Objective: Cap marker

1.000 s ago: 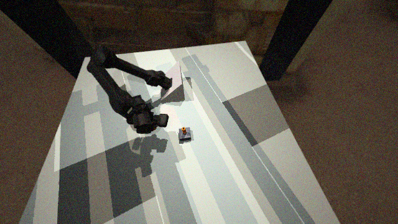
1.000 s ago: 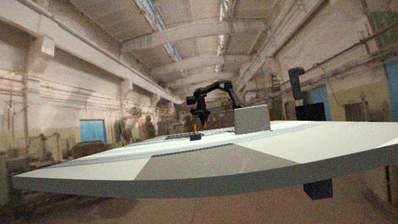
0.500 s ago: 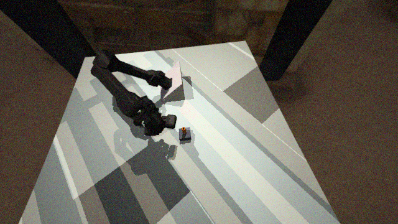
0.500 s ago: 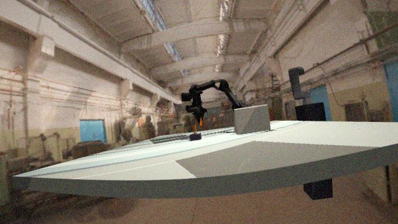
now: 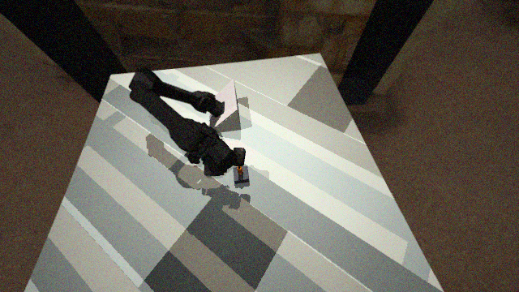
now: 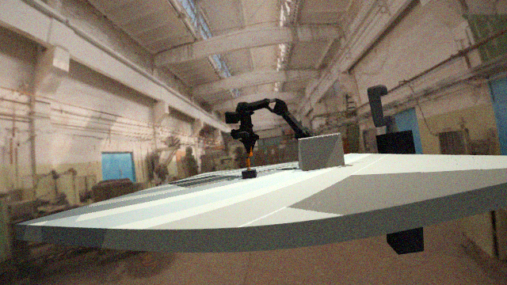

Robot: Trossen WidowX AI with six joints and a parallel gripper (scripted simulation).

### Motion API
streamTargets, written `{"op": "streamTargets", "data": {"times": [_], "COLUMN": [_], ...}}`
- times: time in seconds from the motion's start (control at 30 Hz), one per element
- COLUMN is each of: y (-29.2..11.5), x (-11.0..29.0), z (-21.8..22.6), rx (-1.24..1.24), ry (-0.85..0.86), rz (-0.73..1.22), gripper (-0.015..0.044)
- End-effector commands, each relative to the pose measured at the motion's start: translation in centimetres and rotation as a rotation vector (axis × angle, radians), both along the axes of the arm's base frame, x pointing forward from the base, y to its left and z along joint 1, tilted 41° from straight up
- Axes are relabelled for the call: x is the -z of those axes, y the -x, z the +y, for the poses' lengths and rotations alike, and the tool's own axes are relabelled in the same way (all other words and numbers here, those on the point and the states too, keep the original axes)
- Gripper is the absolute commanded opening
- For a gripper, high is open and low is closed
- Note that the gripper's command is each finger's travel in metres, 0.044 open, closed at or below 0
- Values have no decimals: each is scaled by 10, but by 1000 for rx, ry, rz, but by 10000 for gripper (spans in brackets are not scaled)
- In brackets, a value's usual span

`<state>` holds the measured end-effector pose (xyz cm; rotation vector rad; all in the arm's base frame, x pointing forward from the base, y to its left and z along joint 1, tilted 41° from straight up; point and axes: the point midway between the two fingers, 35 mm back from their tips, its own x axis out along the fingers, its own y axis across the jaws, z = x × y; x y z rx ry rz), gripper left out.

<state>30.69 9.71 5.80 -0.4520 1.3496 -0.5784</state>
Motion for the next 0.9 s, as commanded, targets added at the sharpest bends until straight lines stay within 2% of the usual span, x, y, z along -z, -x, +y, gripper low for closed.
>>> {"op": "streamTargets", "data": {"times": [0.0,0.47,0.87], "y": [-1,3,3], "x": [4,23,29], "z": [15,60,57], "rx": [5,22,22], "ry": [-4,15,16], "rz": [-3,-12,-13], "gripper": [0,0,0]}}
